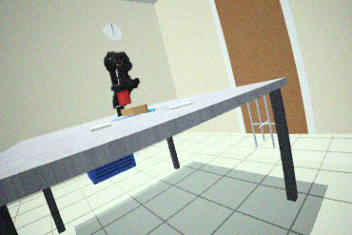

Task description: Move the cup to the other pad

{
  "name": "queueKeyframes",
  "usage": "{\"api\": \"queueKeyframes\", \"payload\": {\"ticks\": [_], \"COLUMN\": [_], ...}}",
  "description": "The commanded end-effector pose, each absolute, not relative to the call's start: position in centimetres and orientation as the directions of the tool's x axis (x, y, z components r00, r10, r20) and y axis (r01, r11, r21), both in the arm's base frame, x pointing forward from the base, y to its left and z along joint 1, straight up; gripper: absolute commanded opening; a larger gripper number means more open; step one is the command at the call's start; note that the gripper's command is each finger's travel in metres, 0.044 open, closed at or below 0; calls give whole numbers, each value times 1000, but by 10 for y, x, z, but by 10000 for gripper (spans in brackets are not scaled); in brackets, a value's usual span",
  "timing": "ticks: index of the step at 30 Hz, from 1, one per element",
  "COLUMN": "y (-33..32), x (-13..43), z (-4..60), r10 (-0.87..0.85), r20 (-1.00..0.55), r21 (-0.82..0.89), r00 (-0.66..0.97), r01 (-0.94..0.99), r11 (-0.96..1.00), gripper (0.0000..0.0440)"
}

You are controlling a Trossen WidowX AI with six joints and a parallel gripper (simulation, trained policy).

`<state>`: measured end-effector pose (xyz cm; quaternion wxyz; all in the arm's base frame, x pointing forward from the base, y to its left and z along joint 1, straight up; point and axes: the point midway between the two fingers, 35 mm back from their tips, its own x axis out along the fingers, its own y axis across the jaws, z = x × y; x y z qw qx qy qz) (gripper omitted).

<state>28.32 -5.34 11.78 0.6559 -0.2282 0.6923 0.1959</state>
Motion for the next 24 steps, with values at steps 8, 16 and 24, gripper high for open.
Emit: {"api": "queueKeyframes", "payload": {"ticks": [8, 16, 24], "y": [-19, 6, 32], "x": [292, 294, 292], "z": [133, 135, 132], "r10": [-53, -47, -38], "r20": [-998, -996, -994], "r21": [-65, -85, -95], "r00": [38, 75, 98], "r01": [-621, -655, -684], "r11": [781, 751, 723], "gripper": [0, 1, 0]}}
